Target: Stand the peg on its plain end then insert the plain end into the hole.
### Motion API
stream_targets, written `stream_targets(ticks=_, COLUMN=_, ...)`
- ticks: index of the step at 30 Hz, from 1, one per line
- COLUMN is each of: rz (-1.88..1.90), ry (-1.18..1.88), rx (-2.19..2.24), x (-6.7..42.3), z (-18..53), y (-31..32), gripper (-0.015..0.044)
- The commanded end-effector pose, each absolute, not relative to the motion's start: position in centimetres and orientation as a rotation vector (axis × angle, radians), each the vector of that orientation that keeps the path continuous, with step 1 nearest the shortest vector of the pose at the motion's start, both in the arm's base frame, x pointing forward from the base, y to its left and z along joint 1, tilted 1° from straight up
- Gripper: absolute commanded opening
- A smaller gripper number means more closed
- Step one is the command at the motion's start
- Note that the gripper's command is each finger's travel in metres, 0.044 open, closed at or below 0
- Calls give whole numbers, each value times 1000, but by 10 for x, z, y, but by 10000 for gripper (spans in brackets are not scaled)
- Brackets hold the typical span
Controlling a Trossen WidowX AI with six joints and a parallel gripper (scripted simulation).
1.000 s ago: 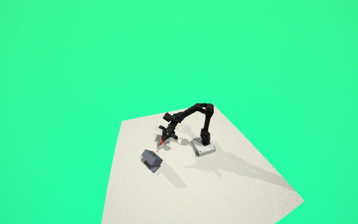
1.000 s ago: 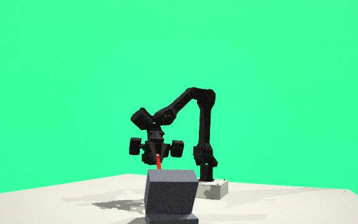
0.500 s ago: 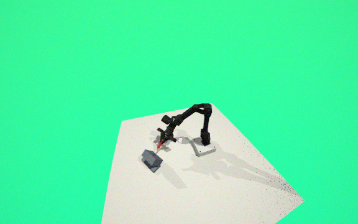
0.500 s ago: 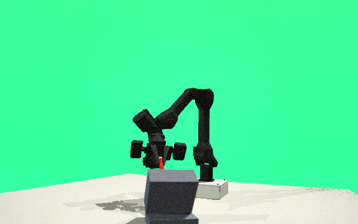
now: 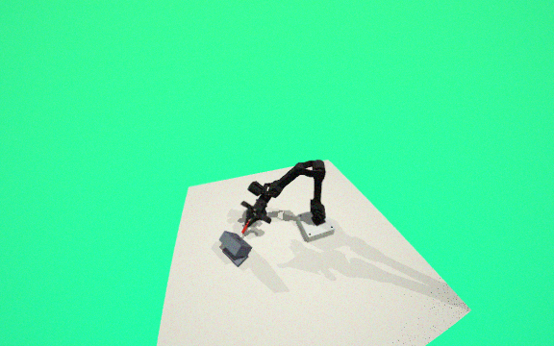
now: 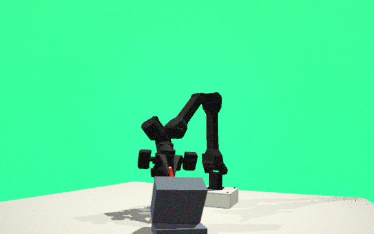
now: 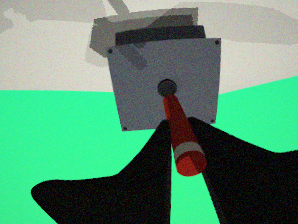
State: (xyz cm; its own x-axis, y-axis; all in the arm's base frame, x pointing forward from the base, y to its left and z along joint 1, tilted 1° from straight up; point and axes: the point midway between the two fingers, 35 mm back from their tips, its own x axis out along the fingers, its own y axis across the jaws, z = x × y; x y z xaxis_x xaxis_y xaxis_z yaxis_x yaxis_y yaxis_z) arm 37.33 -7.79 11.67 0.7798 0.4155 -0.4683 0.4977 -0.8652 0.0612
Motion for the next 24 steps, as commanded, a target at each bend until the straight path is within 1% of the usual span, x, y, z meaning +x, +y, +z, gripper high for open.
stream_targets(ticks=1, rz=-677, ry=721, rx=2795, x=375, z=113, y=-77, gripper=0)
stream_targets(ticks=24, rz=-658, ry=728, rx=2787, x=394, z=102, y=-66, gripper=0)
